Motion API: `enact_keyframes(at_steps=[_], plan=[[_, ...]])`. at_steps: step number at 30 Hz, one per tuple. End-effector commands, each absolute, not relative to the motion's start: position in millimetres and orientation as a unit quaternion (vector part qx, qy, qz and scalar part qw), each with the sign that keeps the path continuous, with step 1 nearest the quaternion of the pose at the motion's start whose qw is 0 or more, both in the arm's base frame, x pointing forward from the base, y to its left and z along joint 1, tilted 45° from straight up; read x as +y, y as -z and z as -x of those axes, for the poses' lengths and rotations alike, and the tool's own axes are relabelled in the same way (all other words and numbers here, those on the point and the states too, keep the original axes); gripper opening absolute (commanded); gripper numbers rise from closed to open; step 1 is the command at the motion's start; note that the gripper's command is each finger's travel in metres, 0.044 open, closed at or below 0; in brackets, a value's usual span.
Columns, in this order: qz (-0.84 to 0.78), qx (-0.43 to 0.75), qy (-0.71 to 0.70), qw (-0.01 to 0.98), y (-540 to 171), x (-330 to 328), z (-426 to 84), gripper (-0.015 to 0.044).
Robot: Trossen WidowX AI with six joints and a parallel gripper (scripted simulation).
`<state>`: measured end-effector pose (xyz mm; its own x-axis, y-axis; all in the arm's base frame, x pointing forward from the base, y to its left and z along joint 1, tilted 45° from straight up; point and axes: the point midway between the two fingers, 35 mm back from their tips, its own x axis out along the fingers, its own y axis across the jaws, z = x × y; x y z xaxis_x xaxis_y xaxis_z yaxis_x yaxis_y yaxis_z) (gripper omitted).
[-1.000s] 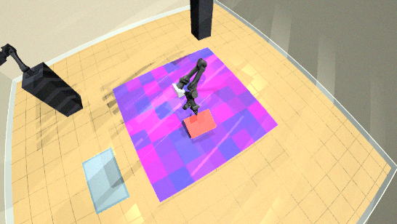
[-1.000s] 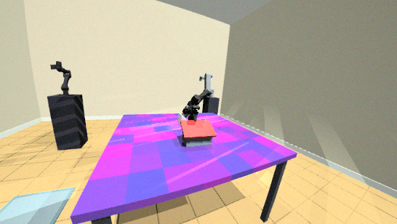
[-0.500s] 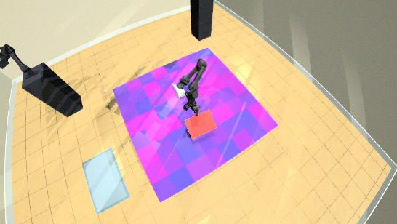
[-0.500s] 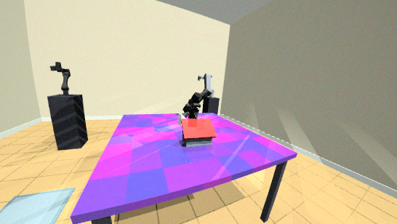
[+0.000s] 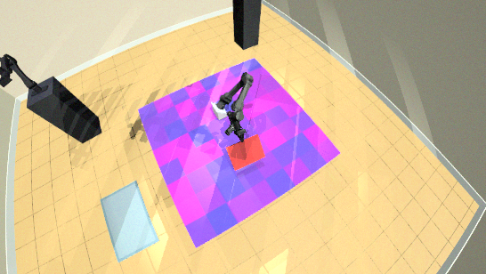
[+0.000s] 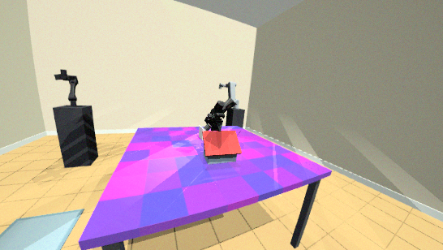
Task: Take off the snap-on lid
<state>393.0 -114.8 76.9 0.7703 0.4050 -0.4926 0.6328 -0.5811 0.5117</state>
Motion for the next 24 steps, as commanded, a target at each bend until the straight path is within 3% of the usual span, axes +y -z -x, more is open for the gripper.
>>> enact_keyframes(at_steps=[1, 24], plan=[[-0.874, 0.292, 0.16, 0.354, -84.4, -123.4, -400.0, 0.0], [-0.874, 0.292, 0.16, 0.355, -105.6, -144.4, -400.7, 0.0]])
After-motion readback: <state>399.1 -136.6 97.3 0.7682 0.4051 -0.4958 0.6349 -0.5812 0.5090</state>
